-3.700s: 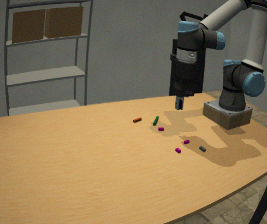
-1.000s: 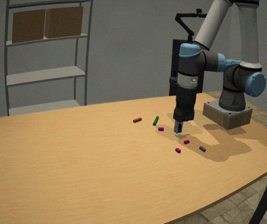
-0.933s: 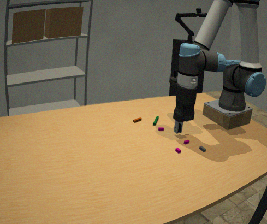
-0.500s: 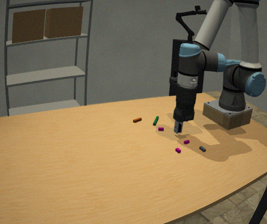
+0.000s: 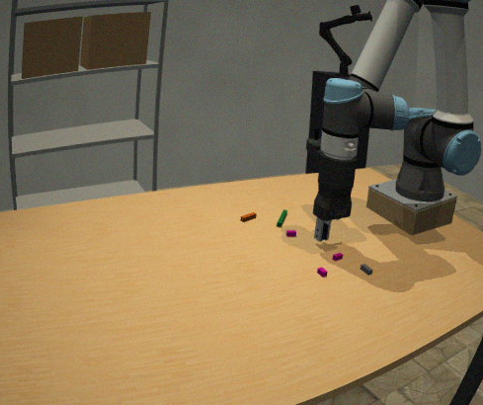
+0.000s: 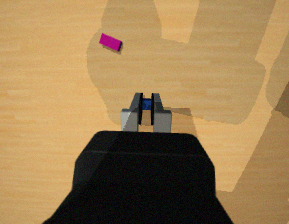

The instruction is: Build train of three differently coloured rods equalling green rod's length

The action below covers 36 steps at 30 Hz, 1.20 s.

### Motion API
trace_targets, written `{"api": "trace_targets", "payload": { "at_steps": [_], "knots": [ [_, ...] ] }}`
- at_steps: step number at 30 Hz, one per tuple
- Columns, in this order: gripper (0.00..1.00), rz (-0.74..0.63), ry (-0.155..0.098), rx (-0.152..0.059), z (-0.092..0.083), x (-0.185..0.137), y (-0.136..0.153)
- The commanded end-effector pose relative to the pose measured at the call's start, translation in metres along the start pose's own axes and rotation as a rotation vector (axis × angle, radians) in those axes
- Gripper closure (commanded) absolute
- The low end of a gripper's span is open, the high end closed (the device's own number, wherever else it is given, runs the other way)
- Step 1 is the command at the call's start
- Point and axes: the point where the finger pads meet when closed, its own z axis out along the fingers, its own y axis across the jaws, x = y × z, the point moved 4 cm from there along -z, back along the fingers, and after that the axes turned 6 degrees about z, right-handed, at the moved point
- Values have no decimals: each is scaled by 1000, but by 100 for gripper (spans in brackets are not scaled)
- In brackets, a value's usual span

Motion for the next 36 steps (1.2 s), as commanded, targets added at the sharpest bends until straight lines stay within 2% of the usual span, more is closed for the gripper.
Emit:
{"api": "trace_targets", "payload": {
  "at_steps": [1,23,36],
  "knots": [
    [76,0,0,1,0,0,0],
    [76,0,0,1,1,0,0],
    [76,0,0,1,11,0,0]
  ]
}}
